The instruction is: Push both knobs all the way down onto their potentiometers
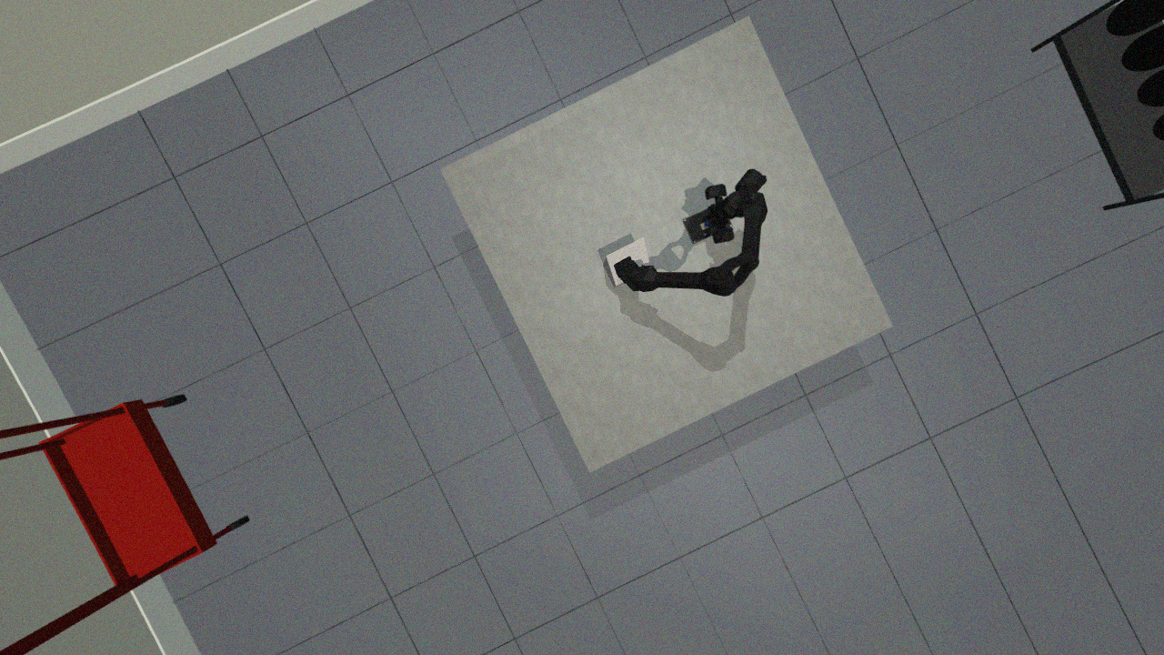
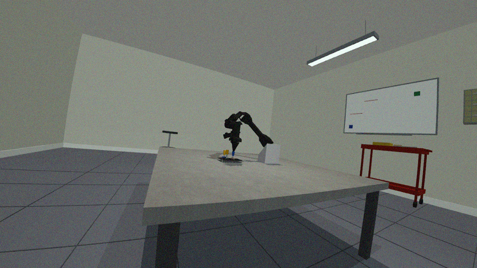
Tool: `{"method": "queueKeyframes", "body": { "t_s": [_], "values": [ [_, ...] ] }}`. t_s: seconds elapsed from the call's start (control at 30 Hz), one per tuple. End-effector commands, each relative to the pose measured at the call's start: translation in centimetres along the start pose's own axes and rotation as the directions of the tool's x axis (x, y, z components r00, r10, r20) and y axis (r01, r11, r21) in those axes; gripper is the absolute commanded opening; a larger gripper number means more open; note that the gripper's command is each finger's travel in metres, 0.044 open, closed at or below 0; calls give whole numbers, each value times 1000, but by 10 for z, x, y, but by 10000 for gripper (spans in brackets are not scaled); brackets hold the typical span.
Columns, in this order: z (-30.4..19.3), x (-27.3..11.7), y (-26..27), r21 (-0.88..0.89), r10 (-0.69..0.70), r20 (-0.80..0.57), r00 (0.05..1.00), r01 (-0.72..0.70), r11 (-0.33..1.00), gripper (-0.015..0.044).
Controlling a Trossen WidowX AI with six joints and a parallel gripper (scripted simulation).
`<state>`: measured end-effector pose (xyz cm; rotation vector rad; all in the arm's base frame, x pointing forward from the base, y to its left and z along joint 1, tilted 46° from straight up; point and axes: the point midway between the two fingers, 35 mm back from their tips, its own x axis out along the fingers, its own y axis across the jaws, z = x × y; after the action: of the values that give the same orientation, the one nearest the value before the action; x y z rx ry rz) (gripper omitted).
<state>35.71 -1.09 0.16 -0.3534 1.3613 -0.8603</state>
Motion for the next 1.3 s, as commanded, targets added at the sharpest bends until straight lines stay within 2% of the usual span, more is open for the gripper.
{"method": "queueKeyframes", "body": {
  "t_s": [0.0,1.27],
  "values": [
    [1,5,-1,4,-4,-4,1000,4,1000,0],
    [0,16,-1,4,-4,-4,1000,4,1000,0]
  ]
}}
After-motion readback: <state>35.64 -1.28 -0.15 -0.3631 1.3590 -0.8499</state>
